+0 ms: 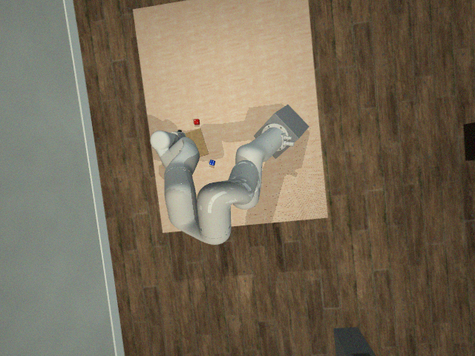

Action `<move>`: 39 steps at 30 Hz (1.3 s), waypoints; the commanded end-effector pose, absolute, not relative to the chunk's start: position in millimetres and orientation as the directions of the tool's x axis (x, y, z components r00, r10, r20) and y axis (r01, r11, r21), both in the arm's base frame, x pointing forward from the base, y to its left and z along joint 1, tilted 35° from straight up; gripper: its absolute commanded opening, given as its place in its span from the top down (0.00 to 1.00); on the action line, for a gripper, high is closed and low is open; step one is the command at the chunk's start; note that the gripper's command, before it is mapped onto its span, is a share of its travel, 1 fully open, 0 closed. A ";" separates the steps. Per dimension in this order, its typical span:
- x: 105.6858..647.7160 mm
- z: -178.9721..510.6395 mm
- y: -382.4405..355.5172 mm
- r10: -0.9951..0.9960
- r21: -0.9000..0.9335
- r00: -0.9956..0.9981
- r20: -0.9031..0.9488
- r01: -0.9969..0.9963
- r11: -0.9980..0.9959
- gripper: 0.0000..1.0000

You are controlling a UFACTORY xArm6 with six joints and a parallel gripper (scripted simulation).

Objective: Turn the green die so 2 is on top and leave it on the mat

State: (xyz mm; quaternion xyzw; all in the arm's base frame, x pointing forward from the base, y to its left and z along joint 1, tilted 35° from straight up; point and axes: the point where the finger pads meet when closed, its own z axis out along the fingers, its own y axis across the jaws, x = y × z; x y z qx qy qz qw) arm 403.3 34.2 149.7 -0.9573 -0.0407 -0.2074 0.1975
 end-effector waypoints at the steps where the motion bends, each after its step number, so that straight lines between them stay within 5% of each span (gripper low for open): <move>1: 406.6 148.5 30.3 0.020 -0.377 0.901 0.434 0.202 -0.904 0.79; 39: 400.4 144.4 32.1 -0.228 -0.382 0.524 0.820 0.206 -0.901 0.79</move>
